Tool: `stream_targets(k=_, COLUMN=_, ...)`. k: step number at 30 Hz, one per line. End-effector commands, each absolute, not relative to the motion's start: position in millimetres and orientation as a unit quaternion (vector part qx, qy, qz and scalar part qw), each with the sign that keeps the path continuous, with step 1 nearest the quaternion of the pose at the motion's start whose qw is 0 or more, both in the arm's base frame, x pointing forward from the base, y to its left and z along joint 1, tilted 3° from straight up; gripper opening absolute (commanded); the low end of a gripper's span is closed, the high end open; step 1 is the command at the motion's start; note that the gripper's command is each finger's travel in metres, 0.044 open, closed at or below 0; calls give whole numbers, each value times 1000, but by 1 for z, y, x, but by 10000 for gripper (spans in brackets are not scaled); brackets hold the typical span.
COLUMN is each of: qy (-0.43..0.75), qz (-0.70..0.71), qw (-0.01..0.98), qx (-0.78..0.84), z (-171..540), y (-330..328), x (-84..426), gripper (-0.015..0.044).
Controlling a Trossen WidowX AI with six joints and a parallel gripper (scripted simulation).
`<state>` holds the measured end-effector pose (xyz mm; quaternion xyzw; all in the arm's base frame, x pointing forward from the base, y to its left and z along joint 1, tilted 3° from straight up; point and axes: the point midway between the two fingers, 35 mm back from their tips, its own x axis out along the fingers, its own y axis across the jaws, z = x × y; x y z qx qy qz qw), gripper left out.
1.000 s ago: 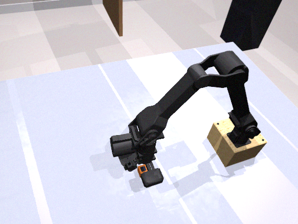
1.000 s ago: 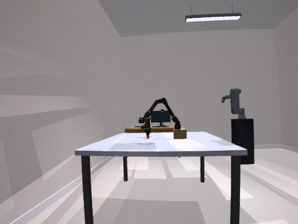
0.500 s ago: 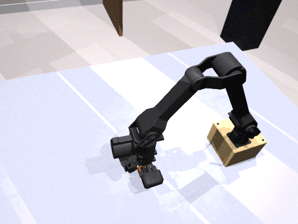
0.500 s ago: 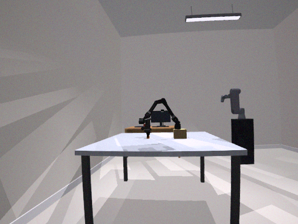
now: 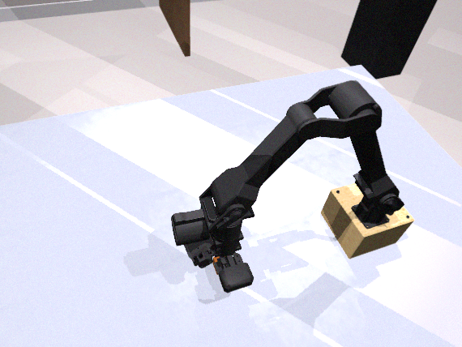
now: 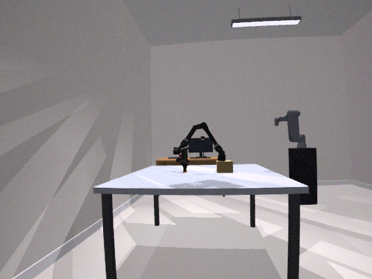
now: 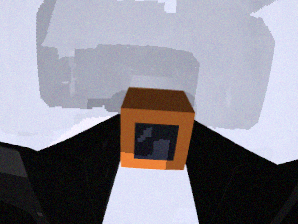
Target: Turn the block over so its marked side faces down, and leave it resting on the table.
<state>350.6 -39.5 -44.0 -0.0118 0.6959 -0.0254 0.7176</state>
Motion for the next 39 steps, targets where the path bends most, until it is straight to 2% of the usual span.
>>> stream_targets(k=1, qy=696, qz=-24, qw=718, qx=-12, z=-44, y=-39, x=351, gripper=45)
stream_targets(k=3, qy=696, qz=-24, qw=718, qx=-12, z=-41, y=-39, x=351, gripper=0)
stream_targets(k=13, qy=692, qz=-24, qw=722, qx=-12, z=-15, y=-38, x=350, gripper=0)
stream_targets(k=39, qy=527, qz=-20, qw=850, qx=-15, z=-27, y=-39, x=349, gripper=0)
